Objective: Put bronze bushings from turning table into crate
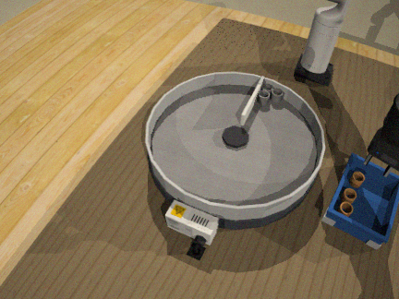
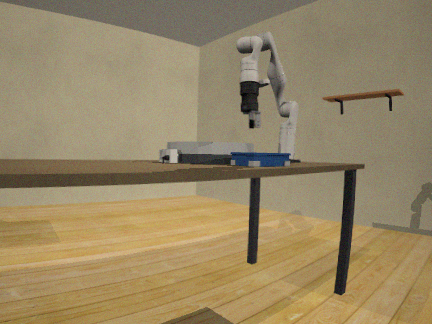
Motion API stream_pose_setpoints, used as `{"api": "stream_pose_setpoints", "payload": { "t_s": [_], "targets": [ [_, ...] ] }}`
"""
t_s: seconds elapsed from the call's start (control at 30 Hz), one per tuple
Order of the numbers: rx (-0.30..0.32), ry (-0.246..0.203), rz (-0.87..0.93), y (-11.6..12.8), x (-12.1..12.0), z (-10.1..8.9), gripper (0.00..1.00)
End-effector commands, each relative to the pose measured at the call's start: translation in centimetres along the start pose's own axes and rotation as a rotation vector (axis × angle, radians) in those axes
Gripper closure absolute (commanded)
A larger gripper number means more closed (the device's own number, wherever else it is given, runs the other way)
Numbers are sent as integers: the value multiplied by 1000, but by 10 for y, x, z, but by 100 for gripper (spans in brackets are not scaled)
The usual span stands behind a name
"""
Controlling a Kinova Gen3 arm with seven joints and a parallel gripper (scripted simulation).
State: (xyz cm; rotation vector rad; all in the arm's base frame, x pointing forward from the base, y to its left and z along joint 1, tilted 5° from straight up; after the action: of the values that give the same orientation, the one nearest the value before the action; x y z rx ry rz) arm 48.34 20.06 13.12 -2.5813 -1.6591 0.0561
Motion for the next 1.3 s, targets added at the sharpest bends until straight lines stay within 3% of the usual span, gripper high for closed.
{"api": "stream_pose_setpoints", "payload": {
  "t_s": [0.0,0.93,1.1,1.27],
  "targets": [
    [-2,2,0,0,0,-1,0],
    [-2,2,0,0,0,-1,0],
    [-2,2,-131,-5,2,-16,0],
    [-2,2,-131,-5,2,-16,0]
  ]
}}
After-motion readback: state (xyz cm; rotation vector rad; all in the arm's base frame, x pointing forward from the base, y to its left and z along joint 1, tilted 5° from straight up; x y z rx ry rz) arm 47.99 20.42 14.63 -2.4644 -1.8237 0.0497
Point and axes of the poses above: the point where the finger pads meet when closed, its own z axis out along the fingers, its own x axis across the jaws, y = z × x, the point moved 1 cm from there along -z, back along the fingers, and after that the axes turned 11 degrees about z, right-handed, at the moved point
